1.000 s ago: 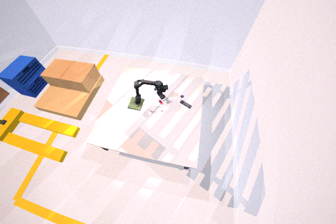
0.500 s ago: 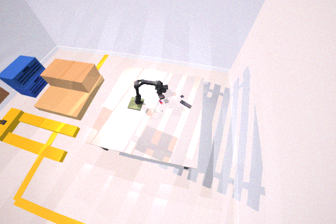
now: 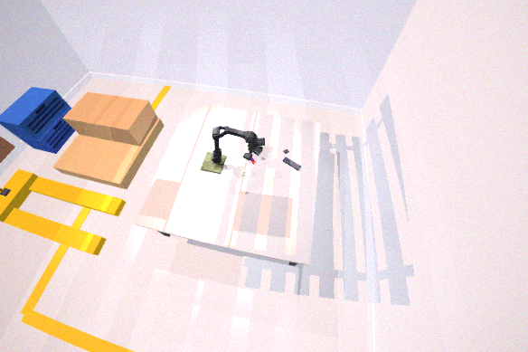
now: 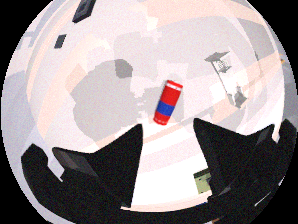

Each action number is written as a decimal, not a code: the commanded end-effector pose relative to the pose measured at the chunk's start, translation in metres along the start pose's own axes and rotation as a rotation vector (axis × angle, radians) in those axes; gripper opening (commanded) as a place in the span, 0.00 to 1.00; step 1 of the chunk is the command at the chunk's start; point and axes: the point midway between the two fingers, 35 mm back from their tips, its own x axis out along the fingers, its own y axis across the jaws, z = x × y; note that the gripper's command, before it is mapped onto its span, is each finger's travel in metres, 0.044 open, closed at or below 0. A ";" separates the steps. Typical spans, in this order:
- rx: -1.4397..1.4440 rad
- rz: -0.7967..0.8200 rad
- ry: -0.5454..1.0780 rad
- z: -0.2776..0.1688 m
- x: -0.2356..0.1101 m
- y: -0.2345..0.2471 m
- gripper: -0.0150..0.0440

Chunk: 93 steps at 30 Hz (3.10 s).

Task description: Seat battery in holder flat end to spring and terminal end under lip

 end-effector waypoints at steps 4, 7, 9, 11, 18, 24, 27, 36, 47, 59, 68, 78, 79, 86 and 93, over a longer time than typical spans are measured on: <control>0.439 -0.017 0.015 0.003 0.026 -0.006 0.68; 0.439 -0.017 0.015 0.003 0.026 -0.006 0.68; 0.439 -0.017 0.015 0.003 0.026 -0.006 0.68; 0.439 -0.017 0.015 0.003 0.026 -0.006 0.68; 0.439 -0.017 0.015 0.003 0.035 -0.006 0.68; 0.439 -0.017 0.015 0.003 0.045 -0.005 0.68; 0.439 -0.017 0.015 0.003 0.050 -0.006 0.68; 0.439 -0.017 0.015 0.003 0.064 -0.006 0.68; 0.439 -0.017 0.015 0.002 0.076 -0.007 0.59; 0.439 -0.017 0.015 0.002 0.075 -0.006 0.40; 0.439 -0.017 0.015 0.003 0.026 -0.006 0.40; 0.899 -0.021 0.008 0.015 0.020 -0.032 0.40; 0.960 -0.021 0.008 0.017 0.019 -0.036 0.40; 1.392 -0.025 0.002 0.026 0.013 -0.061 0.40; 1.825 -0.029 -0.004 0.032 0.008 -0.087 0.40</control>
